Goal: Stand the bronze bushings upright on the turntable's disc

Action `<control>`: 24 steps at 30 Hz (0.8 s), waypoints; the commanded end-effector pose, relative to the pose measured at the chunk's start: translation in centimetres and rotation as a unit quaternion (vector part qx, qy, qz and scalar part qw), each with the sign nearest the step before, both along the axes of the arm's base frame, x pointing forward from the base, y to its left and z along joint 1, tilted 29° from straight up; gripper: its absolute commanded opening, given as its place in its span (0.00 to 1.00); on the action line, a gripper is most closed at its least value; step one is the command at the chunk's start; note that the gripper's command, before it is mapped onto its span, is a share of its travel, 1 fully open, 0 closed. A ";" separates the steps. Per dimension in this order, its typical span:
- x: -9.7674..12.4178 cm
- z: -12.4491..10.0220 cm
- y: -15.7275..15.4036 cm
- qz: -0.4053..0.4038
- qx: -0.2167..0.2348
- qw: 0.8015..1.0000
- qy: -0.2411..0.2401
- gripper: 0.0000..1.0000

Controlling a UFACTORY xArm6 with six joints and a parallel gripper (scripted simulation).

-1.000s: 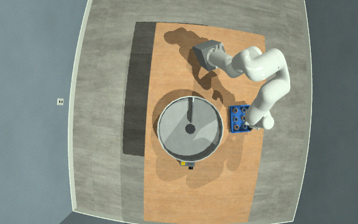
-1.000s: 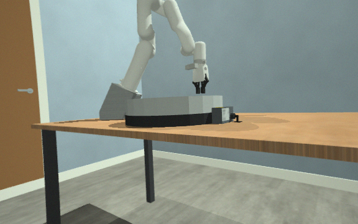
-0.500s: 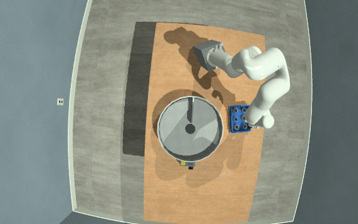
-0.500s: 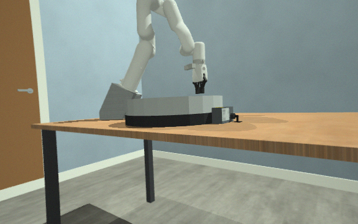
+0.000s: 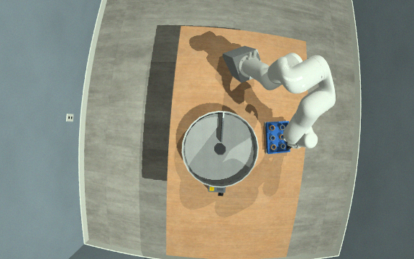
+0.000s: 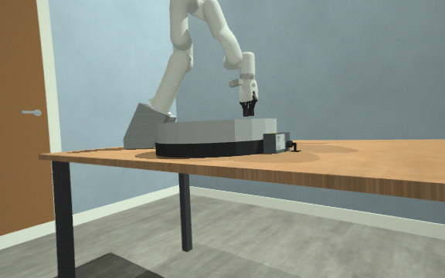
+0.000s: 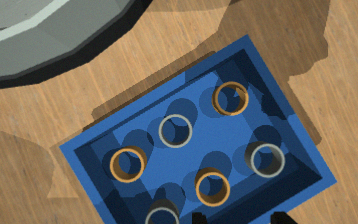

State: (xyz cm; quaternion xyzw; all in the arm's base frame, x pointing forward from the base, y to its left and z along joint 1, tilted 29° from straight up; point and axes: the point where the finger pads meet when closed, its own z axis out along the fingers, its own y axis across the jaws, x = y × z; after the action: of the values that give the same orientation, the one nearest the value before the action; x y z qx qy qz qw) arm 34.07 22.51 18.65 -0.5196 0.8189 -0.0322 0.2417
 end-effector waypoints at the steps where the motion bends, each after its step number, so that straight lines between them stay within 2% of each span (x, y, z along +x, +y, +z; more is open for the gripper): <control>1: 0.0 0.1 0.1 0.000 0.001 1.000 -0.001 0.41; 12: 0.4 -0.6 0.2 0.000 0.001 1.000 -0.001 0.41; 24: 2.8 -5.4 1.3 0.000 0.001 1.000 -0.001 0.41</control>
State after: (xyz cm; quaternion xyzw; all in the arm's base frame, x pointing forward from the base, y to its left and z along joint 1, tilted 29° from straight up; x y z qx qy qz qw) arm 35.39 23.14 15.46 -0.5203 0.8190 -0.0304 0.2401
